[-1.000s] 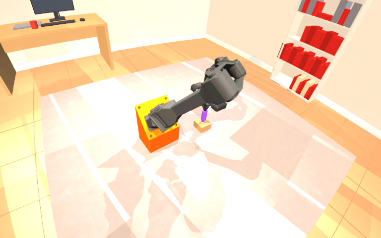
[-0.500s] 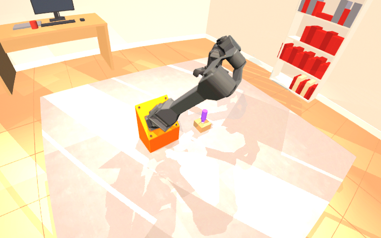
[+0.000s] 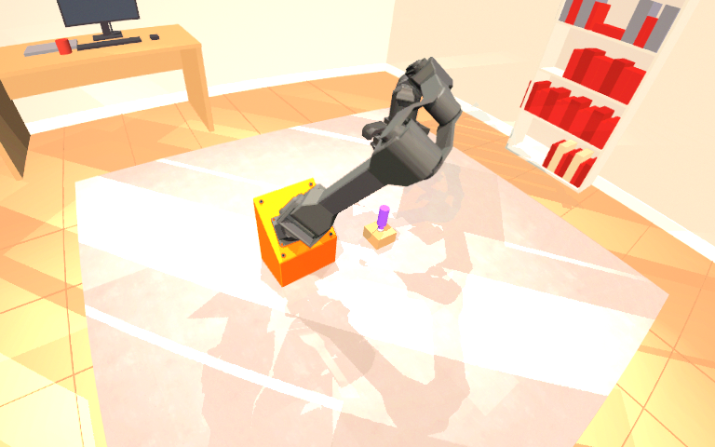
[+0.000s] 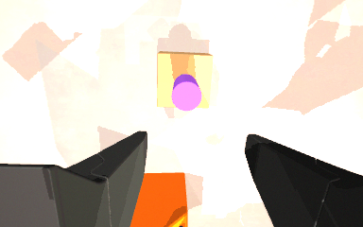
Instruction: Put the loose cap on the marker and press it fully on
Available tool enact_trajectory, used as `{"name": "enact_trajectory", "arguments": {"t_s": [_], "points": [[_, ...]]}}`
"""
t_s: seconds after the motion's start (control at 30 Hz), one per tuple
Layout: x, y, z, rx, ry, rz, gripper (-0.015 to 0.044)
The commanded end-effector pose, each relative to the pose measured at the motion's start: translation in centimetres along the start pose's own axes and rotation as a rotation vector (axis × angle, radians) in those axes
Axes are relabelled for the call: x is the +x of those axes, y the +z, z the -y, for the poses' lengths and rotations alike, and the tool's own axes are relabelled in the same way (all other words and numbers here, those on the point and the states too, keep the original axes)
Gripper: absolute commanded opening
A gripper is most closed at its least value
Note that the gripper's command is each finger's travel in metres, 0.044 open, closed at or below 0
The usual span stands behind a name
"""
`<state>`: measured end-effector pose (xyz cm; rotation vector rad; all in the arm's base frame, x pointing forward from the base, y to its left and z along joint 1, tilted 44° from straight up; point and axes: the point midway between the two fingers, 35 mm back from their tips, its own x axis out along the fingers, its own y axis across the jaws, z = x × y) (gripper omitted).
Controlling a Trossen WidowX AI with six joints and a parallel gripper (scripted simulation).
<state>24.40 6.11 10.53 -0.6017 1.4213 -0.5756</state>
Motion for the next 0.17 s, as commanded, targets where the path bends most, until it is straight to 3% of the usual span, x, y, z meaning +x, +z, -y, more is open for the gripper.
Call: {"name": "enact_trajectory", "arguments": {"t_s": [0.0, 0.13], "points": [[0.01, -0.07, -0.08, 0.002, 0.001, -0.005, 0.0341], [0.01, -0.07, -0.08, 0.002, 0.001, -0.005, 0.044]]}}
